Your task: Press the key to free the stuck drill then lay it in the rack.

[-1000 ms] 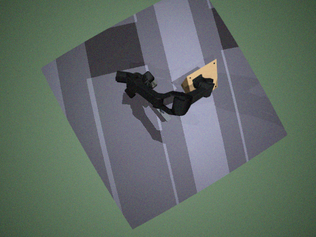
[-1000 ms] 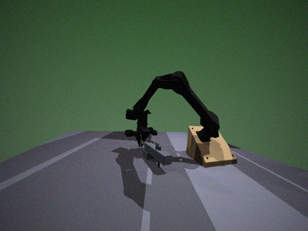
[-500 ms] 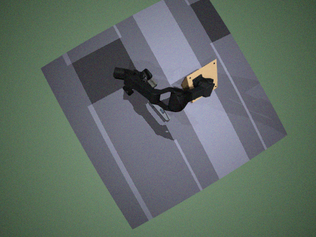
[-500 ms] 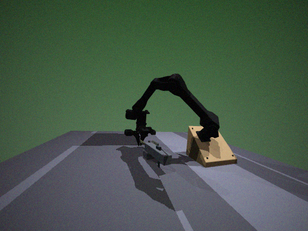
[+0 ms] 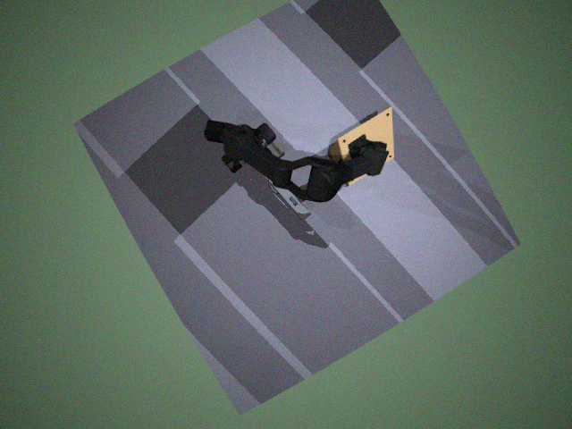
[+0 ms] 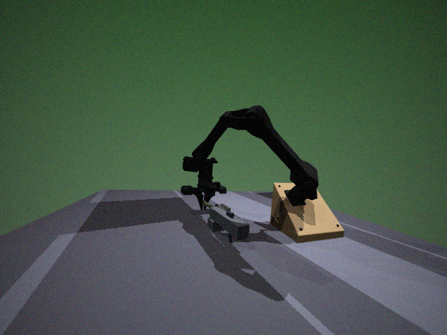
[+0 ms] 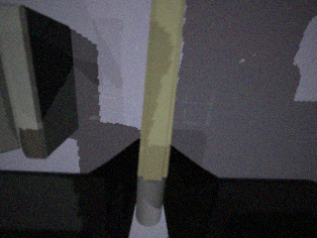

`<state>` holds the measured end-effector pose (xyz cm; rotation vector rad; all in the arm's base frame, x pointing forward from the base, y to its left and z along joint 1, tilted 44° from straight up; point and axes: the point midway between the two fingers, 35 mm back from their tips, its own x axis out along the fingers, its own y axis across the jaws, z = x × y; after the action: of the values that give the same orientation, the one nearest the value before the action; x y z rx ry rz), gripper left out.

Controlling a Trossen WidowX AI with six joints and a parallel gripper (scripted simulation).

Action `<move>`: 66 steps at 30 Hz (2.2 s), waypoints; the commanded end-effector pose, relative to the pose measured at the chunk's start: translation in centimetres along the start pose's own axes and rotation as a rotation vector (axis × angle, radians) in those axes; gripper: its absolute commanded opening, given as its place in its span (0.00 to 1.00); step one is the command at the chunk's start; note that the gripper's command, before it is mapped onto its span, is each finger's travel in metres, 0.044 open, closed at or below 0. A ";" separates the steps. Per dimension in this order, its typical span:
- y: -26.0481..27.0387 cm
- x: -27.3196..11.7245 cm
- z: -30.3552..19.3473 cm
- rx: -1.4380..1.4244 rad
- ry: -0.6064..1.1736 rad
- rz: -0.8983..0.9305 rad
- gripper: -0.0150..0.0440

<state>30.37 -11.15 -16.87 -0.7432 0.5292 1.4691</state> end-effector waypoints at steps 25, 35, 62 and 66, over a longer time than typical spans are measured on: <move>0.2 -1.7 0.2 -0.005 0.003 0.002 0.25; 0.3 -2.2 0.3 -0.005 0.004 0.002 0.25; 0.4 -3.3 0.4 -0.005 0.004 0.002 0.25; 0.3 -3.5 0.4 -0.005 0.004 0.002 0.25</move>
<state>29.65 -13.03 -14.28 -0.7399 0.5310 1.4707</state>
